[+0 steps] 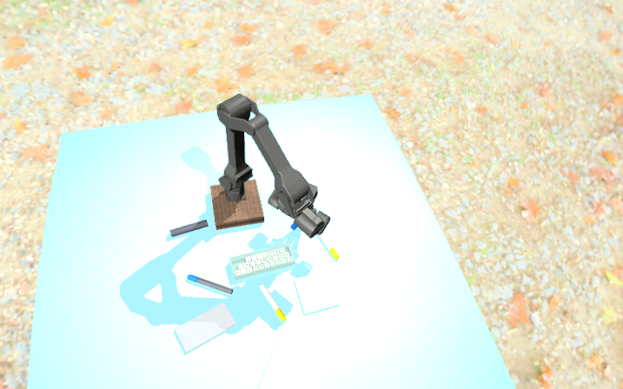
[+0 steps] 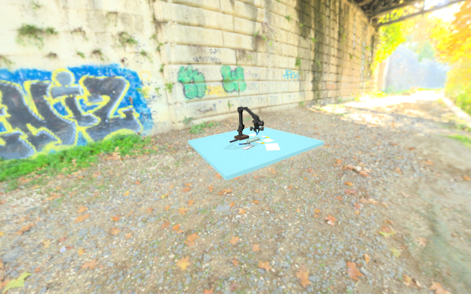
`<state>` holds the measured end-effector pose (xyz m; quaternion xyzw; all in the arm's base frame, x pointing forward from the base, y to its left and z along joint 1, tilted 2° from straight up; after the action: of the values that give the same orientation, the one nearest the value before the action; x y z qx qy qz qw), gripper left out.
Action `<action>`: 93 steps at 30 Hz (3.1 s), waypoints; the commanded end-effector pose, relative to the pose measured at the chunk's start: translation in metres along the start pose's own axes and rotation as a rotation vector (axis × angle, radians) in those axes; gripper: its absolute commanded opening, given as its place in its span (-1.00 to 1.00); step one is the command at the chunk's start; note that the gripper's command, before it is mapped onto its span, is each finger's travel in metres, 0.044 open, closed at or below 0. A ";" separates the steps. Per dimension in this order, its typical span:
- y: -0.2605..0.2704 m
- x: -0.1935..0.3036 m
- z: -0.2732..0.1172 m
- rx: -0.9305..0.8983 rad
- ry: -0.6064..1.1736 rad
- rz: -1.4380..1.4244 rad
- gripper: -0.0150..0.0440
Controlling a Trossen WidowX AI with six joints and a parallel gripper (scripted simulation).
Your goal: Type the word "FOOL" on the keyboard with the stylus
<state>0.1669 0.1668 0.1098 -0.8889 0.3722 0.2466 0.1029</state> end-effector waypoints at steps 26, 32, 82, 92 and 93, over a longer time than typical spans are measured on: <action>0.031 0.032 -0.013 -0.170 0.864 0.172 -0.49; 0.034 0.036 -0.024 -0.156 1.083 0.180 -0.49; 0.036 0.054 -0.017 -0.036 1.565 0.136 -0.22; 0.036 0.056 -0.012 -0.036 1.565 0.136 -0.22; 0.036 0.056 -0.012 -0.036 1.565 0.136 -0.22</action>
<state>0.1796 0.1029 0.0938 -0.7812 0.3895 -0.4380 -0.2148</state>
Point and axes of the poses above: the point midway between the two fingers, 35 mm back from their tips, its own z axis out along the fingers, its own y axis across the jaws, x = y × z, the point moved 7 cm from there along -z, back along the fingers
